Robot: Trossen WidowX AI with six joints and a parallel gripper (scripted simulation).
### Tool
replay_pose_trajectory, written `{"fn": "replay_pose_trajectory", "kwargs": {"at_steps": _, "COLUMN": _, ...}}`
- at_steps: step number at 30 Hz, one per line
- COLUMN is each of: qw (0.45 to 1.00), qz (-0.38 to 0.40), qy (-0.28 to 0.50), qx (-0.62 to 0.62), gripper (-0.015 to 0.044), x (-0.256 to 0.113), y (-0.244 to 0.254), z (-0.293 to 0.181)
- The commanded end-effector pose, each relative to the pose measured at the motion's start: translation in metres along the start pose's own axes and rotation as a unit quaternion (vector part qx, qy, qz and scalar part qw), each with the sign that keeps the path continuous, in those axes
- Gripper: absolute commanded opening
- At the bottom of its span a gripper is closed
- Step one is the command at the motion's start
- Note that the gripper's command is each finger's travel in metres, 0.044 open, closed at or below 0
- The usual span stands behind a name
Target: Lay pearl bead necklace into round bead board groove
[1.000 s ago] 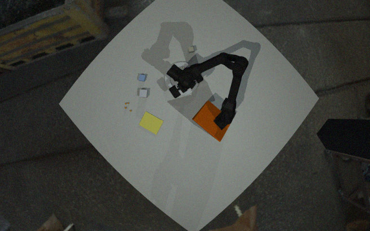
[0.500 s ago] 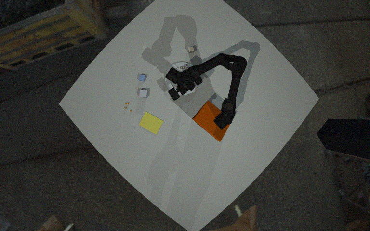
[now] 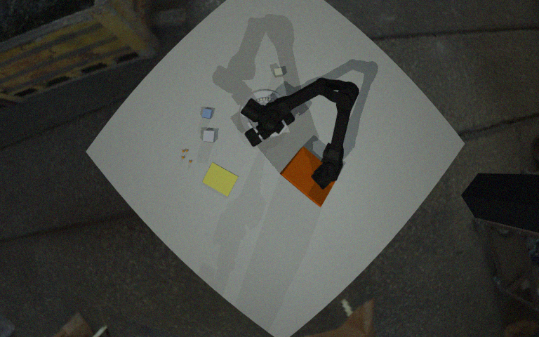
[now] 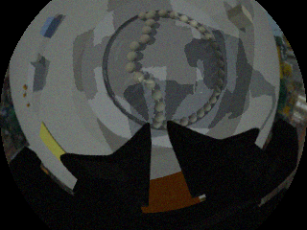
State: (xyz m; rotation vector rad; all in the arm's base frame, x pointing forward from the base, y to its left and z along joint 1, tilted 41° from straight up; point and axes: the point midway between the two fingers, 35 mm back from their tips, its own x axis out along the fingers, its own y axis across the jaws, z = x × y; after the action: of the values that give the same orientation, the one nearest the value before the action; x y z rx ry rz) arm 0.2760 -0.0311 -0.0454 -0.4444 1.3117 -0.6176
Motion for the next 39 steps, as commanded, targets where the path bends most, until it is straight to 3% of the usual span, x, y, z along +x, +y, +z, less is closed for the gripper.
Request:
{"fn": "replay_pose_trajectory", "kwargs": {"at_steps": 1, "qw": 1.0, "qz": 0.0, "qy": 0.0, "qx": 0.0, "gripper": 0.0184, "x": -0.0002, "y": -0.0001, "z": 0.0001}}
{"fn": "replay_pose_trajectory", "kwargs": {"at_steps": 11, "qw": 1.0, "qz": -0.001, "qy": 0.003, "qx": -0.004, "gripper": 0.044, "x": -0.0013, "y": -0.0002, "z": -0.0012}}
{"fn": "replay_pose_trajectory", "kwargs": {"at_steps": 39, "qw": 1.0, "qz": -0.001, "qy": 0.002, "qx": -0.004, "gripper": 0.044, "x": -0.0055, "y": -0.0002, "z": -0.0012}}
